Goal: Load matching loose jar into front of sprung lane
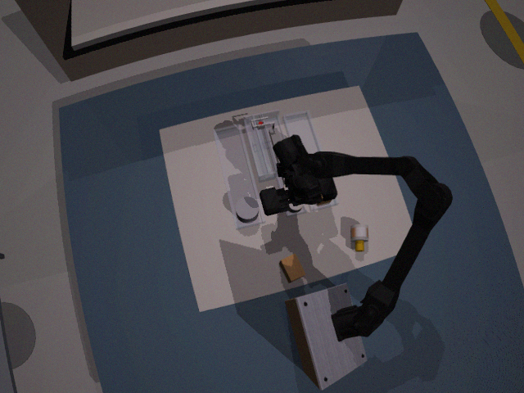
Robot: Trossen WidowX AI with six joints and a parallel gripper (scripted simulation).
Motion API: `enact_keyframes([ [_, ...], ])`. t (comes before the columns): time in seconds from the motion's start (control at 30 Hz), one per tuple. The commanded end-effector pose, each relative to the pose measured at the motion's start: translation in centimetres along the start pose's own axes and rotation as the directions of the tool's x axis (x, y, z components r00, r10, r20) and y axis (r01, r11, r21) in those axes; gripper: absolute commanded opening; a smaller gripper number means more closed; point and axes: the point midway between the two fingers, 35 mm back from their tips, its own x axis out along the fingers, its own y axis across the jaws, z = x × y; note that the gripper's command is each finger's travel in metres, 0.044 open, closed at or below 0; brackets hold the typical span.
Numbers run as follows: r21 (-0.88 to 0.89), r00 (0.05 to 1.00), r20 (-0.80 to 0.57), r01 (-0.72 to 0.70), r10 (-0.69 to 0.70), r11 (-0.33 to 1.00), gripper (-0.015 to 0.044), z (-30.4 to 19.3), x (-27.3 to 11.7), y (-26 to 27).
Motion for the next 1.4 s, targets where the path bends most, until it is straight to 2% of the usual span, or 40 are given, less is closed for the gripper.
enact_keyframes([
  [0.0,0.008,1.000,0.009,0.008,-0.008,1.000,0.0000,0.1,0.0,-0.1],
  [0.5,0.008,1.000,0.009,0.007,-0.008,1.000,0.0000,-0.2,0.0,0.0],
  [0.87,0.008,1.000,0.009,0.007,-0.008,1.000,0.0289,-0.2,0.0,0.1],
  [0.9,0.008,1.000,0.009,0.007,-0.008,1.000,0.0301,-0.2,0.0,0.1],
  [1.37,0.008,1.000,0.009,0.006,-0.007,1.000,0.0301,-0.3,-2.0,0.1],
])
